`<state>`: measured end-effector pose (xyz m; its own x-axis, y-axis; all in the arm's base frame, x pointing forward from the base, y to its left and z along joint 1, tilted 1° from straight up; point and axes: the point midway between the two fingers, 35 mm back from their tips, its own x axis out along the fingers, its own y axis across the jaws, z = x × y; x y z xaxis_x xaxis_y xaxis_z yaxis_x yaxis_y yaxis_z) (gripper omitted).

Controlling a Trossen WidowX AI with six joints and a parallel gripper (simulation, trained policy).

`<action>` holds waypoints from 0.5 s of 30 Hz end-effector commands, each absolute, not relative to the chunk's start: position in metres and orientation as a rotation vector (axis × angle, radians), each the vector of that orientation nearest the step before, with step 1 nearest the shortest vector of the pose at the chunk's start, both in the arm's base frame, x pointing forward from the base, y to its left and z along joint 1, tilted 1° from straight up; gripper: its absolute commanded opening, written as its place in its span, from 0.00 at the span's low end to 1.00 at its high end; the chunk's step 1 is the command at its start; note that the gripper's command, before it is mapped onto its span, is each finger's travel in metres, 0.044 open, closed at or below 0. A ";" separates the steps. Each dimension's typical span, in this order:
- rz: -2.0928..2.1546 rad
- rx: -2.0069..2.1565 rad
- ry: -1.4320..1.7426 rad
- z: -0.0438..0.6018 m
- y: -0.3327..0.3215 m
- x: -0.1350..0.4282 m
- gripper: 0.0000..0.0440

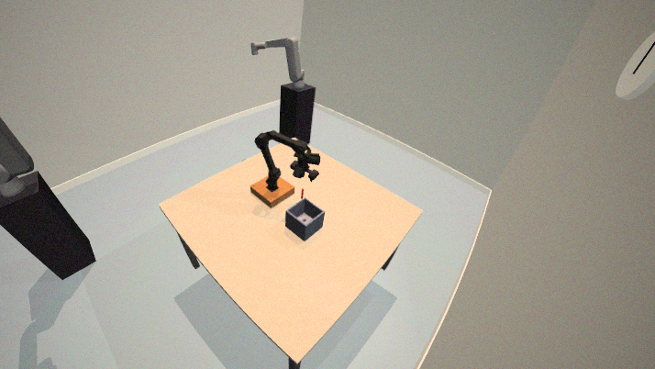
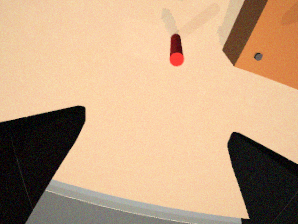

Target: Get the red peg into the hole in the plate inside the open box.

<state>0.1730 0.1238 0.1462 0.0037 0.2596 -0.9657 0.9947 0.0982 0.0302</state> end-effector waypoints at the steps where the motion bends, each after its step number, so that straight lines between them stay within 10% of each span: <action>1: -1.030 1.270 1.436 0.134 0.124 0.166 1.00; 15: -1.094 1.090 1.447 0.086 0.121 0.156 1.00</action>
<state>0.1583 0.1239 0.0971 -0.0993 0.1183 -0.9880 0.9811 0.1773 -0.0773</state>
